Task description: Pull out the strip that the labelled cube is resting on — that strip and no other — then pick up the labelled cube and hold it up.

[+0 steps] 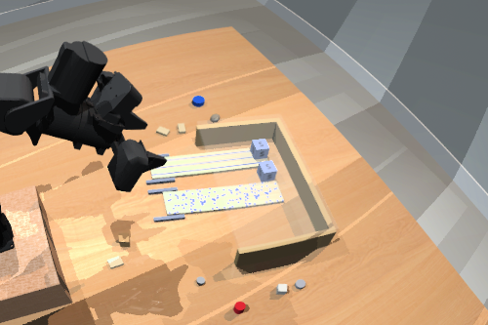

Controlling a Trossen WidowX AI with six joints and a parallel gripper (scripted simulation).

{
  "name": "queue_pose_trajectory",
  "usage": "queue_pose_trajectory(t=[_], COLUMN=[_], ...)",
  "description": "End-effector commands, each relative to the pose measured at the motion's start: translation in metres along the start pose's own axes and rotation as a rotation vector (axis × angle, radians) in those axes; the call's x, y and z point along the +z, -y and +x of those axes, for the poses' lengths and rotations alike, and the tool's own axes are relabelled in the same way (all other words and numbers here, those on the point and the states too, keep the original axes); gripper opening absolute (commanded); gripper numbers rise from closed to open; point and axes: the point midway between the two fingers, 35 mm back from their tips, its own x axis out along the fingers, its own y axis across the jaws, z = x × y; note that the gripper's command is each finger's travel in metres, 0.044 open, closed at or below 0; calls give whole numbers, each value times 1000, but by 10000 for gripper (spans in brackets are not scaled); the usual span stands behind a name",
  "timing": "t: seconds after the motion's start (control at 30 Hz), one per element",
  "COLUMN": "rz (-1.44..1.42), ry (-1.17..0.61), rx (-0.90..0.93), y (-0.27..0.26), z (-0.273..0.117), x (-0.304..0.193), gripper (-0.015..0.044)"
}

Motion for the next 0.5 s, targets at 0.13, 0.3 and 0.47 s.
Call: queue_pose_trajectory(t=[0.13, 0.3, 0.47], rz=[5, 13, 68], ry=[0, -27, -228], rx=[7, 15, 53], y=[-2, -5, -29], z=[0, 4, 31], x=[-1, 1, 6], gripper=[400, 347, 216])
